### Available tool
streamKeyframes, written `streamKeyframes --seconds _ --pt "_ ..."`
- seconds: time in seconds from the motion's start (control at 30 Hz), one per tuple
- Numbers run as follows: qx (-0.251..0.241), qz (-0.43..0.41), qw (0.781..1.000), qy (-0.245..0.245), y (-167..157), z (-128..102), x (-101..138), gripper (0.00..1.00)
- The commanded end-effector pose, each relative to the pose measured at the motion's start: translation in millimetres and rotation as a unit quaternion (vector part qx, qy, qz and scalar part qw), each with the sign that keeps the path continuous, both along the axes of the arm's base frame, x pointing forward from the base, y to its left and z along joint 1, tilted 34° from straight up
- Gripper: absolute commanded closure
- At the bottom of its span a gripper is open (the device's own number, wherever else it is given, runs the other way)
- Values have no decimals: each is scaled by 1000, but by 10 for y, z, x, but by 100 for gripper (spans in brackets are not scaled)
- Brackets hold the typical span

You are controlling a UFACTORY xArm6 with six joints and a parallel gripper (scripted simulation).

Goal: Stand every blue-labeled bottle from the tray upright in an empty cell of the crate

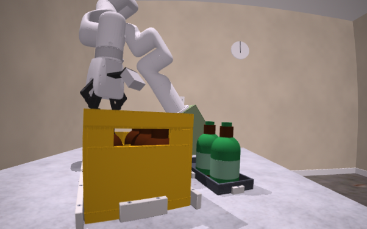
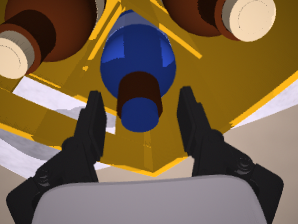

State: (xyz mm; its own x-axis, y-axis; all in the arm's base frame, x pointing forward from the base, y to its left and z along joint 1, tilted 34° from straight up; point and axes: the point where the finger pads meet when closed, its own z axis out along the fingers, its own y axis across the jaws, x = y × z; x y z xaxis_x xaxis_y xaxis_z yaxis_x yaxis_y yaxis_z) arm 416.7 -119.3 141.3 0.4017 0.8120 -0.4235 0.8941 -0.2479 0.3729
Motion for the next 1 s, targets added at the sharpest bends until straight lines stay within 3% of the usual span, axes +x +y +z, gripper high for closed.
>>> streamKeyframes --seconds 0.0,0.97 --pt "0 1 1000 -2 22 42 3 35" --pt "0 1 1000 -2 316 501 -108 35"
